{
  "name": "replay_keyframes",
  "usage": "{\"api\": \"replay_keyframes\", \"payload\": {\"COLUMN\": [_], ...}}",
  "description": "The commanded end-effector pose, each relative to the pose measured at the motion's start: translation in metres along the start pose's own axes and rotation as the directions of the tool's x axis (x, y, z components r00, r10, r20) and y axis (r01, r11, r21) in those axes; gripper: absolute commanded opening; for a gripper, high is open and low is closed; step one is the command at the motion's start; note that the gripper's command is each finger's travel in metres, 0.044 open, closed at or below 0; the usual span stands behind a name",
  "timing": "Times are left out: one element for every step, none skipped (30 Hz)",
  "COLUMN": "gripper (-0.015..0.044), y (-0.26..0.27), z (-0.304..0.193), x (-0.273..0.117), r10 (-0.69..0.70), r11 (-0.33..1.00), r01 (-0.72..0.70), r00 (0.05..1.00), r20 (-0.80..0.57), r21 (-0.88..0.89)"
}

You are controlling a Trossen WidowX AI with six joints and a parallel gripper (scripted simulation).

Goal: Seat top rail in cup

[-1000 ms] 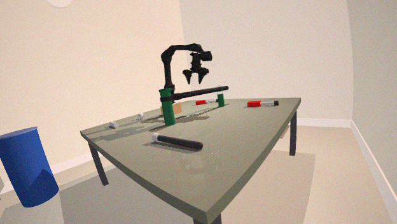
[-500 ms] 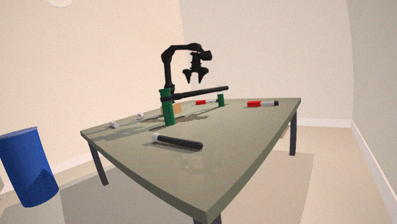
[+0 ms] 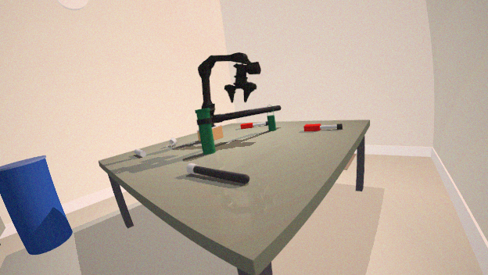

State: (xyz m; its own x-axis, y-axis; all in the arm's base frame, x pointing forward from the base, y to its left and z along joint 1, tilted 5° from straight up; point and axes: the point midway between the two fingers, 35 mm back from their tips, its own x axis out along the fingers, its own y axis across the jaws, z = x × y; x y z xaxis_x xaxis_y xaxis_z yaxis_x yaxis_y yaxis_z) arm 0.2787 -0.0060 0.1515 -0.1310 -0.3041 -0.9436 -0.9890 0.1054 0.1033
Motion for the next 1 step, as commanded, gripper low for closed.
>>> {"api": "replay_keyframes", "payload": {"gripper": [0.0440], "y": [0.0003], "z": [0.0009], "x": [-0.0003], "r10": [0.002], "r11": [1.000], "r01": [-0.002], "r00": [1.000], "r20": [0.006], "r21": [0.004]}}
